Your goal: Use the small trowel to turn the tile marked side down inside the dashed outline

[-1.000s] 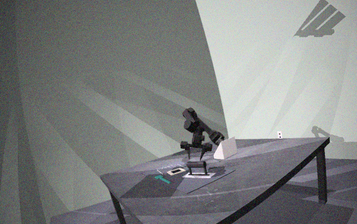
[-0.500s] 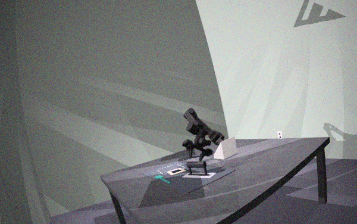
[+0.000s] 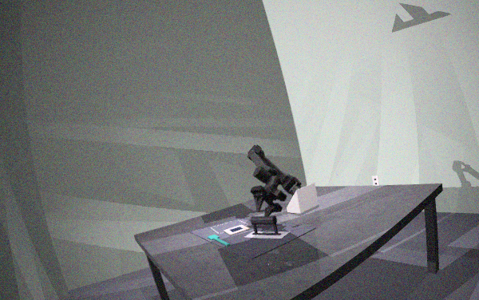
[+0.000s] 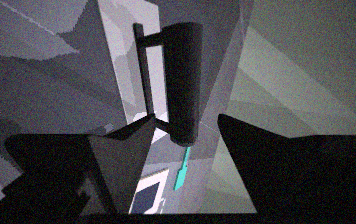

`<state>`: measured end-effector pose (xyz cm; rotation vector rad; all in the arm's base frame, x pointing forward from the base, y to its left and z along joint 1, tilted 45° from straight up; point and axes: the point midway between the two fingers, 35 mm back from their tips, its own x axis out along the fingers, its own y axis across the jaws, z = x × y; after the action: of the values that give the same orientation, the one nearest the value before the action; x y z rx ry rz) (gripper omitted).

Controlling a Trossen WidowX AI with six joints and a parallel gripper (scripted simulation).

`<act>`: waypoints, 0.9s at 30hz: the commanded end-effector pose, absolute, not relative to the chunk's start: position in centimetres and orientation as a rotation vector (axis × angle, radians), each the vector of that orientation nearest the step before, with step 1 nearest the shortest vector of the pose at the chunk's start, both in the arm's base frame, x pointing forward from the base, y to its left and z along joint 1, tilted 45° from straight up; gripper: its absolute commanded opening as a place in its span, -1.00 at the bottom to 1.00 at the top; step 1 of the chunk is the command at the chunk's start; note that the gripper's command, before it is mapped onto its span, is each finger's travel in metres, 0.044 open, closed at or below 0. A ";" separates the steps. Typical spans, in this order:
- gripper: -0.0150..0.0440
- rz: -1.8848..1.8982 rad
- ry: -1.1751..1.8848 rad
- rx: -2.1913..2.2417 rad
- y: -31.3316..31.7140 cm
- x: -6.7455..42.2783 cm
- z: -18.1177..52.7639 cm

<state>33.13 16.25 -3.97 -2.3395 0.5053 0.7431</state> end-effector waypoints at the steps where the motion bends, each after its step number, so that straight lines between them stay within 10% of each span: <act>1: 0.53 0.748 0.490 -2.384 15.9 33.0 -3.9; 27: 0.53 0.749 0.494 -2.384 15.4 35.8 -6.0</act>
<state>35.28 15.54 -5.54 -2.3819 0.4955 0.7454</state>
